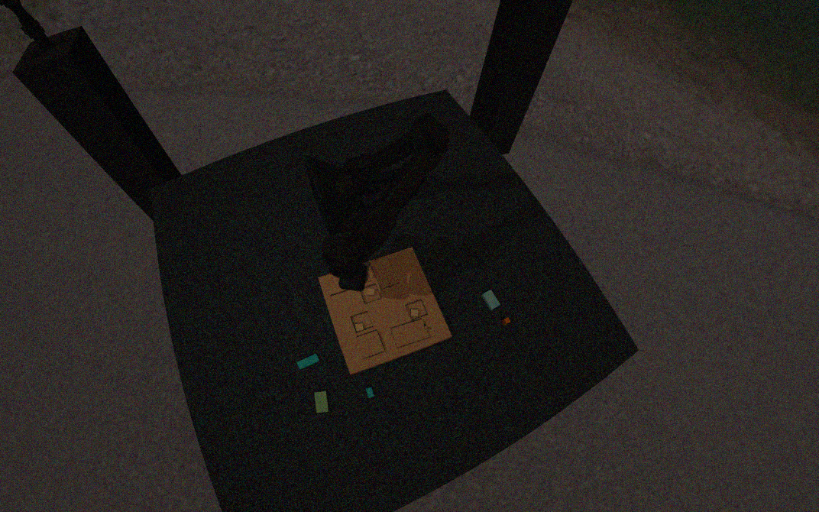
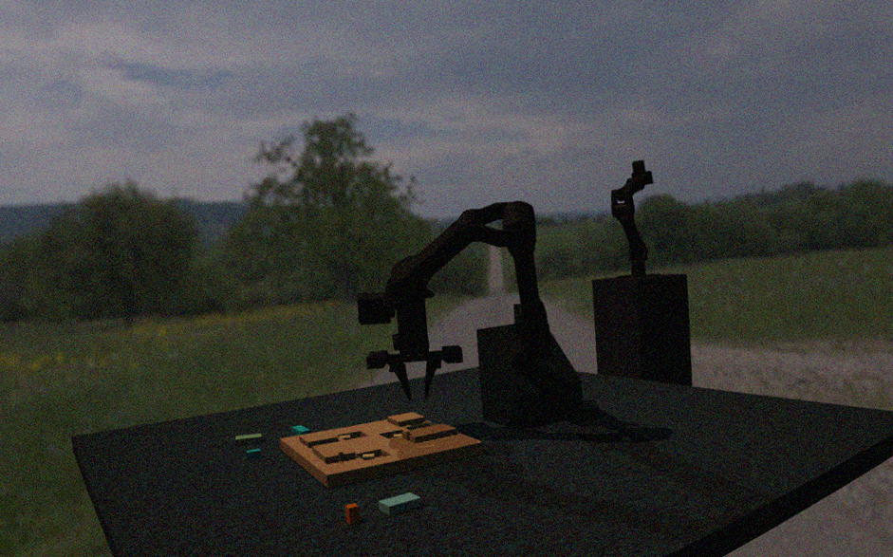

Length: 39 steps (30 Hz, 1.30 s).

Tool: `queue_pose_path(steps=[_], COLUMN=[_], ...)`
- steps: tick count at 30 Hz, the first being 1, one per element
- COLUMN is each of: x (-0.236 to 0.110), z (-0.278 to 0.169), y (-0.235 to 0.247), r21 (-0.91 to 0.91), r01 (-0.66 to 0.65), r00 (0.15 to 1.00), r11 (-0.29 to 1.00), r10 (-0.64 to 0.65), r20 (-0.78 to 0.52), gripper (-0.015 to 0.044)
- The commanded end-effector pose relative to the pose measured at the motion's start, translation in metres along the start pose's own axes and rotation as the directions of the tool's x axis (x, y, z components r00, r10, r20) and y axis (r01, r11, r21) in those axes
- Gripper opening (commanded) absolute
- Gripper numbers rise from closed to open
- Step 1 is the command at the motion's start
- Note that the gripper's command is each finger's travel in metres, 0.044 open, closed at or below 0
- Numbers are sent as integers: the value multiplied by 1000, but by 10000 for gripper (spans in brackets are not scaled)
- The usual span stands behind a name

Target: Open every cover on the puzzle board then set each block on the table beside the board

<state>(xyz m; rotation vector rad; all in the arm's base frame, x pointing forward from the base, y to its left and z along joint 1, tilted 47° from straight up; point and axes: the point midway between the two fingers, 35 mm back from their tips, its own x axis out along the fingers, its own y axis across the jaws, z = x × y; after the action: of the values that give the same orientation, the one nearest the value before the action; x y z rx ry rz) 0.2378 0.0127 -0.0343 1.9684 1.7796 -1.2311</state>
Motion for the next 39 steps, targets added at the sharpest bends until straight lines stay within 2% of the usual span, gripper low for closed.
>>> queue_pose_path(steps=[1,12,39], x=[3,31,34], z=[0,0,-1], y=[0,-1,0], r21=[7,7,7], r01=[1,2,2], r00=[1000,1000,1000], r11=[1000,1000,1000], r10=[-1,-2,-2], r20=[3,1,1], gripper=[144,144,144])
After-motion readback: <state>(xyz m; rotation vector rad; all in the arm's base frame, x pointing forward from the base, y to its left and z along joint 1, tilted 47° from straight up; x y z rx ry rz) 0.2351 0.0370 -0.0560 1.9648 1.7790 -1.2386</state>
